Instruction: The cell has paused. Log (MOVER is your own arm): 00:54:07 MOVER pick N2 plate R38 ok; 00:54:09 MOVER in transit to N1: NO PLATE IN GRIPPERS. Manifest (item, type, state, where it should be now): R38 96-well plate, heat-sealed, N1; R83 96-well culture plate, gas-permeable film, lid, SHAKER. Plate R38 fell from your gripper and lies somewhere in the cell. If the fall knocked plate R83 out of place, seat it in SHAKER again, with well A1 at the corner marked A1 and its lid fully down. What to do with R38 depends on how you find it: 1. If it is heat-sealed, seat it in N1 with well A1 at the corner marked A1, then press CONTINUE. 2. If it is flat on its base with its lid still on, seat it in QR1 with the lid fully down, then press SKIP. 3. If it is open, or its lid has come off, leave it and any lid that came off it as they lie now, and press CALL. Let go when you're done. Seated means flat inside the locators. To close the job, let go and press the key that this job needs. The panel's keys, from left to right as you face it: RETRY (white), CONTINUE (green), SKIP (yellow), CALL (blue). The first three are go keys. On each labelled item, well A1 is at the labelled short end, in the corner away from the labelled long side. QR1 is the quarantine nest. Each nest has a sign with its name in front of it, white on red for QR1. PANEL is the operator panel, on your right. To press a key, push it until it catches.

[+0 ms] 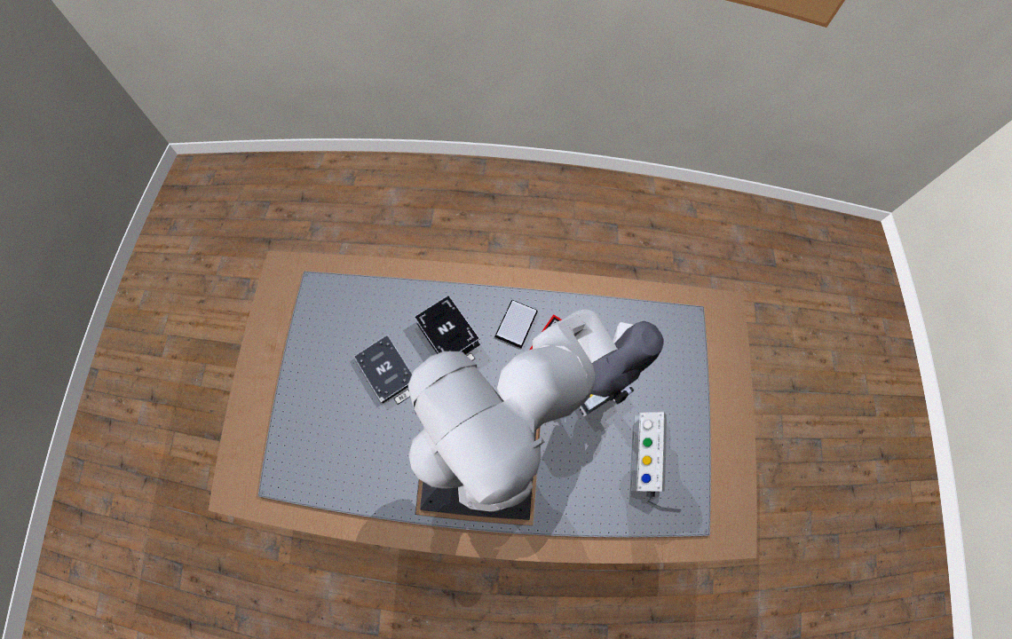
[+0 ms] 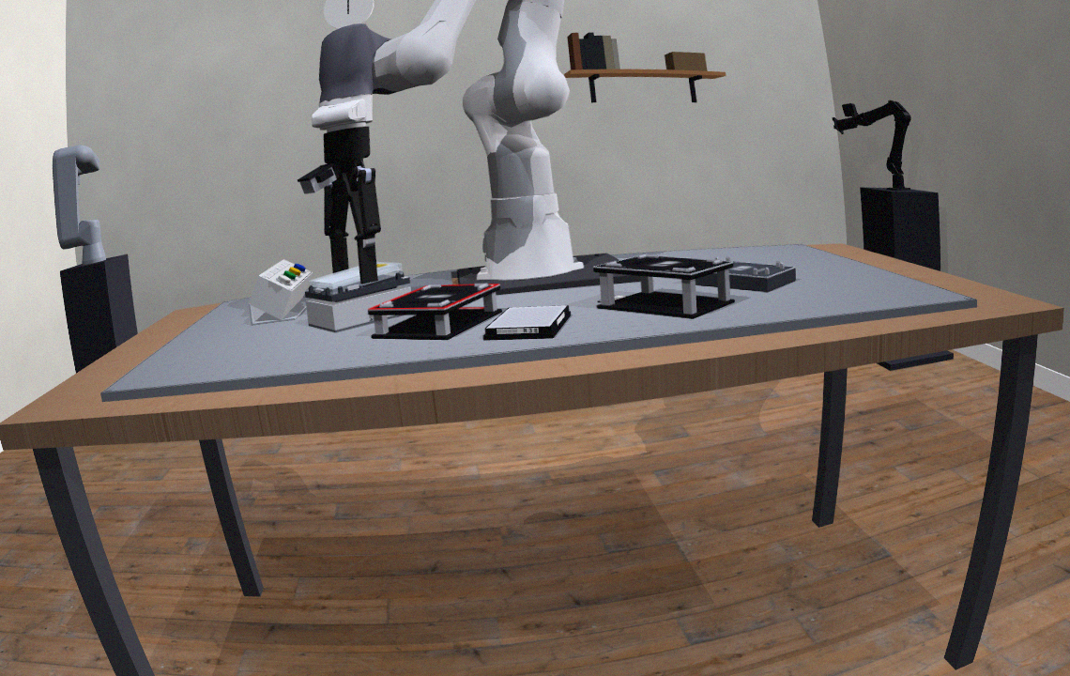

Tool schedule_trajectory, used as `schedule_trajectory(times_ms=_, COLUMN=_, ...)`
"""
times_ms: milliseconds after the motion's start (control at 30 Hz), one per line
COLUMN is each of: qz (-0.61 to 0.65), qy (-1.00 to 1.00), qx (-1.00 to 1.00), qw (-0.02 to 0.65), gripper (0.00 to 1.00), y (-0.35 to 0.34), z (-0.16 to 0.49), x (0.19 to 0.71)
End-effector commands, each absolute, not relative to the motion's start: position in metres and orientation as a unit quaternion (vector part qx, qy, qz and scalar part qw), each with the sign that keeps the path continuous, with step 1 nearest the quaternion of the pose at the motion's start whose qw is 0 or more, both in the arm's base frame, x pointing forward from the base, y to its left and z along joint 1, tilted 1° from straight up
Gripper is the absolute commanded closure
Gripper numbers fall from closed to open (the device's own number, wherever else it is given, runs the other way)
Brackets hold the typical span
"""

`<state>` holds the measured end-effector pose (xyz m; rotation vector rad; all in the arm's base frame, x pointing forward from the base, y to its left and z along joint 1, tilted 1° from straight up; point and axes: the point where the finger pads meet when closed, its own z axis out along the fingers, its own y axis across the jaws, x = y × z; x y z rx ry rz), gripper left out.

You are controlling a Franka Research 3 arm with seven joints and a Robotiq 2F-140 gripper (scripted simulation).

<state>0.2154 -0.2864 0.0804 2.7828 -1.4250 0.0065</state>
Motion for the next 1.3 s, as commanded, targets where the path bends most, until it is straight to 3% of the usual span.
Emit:
schedule_trajectory(times_ms=0, qz=0.001, qy=-0.457, qx=0.890, qw=0.007, gripper=0.90, y=-0.2859, z=0.0778, x=0.2144)
schedule_trajectory(times_ms=467, qz=0.001, qy=-0.457, qx=0.890, qw=0.007, gripper=0.90, y=-0.2859, z=0.0778, x=0.2144)
schedule_trajectory(times_ms=500, qz=0.001, qy=-0.457, qx=0.890, qw=0.007, gripper=0.30, y=-0.2859, z=0.0778, x=0.2144)
schedule_trajectory(times_ms=1267, qz=0.001, qy=-0.457, qx=0.890, qw=0.007, gripper=0.30, y=-0.2859, z=0.0778, x=0.2144)
